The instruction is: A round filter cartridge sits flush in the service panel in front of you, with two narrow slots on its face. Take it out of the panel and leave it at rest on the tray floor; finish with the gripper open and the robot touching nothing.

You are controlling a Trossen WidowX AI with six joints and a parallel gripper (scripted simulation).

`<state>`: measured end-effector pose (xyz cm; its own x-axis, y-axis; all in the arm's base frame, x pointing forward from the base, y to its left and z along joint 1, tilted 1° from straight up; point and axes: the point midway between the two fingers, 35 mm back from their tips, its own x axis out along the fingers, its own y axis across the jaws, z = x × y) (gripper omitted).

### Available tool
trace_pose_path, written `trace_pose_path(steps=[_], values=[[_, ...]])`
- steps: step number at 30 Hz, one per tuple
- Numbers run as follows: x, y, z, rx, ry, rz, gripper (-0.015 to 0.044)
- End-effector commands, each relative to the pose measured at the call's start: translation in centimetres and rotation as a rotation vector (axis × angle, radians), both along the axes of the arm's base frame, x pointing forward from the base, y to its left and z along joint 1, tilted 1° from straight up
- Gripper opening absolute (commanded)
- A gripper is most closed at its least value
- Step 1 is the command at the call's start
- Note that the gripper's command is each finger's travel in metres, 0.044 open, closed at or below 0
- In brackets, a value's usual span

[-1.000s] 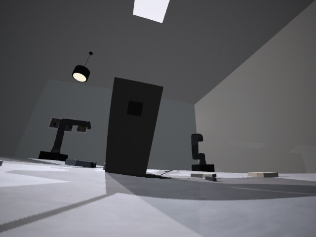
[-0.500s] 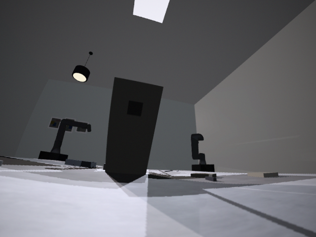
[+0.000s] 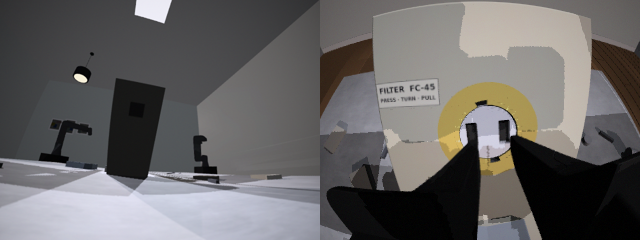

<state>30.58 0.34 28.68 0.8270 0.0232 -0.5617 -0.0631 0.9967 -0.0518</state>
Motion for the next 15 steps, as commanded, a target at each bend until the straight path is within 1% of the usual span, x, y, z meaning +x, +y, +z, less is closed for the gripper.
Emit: trace_pose_path(steps=[1,15], values=[[0.6,0.0,-1.0,0.005,0.015,-0.003,0.0096],[1.8,0.1,-1.9,0.005,0.013,-0.003,0.0096]])
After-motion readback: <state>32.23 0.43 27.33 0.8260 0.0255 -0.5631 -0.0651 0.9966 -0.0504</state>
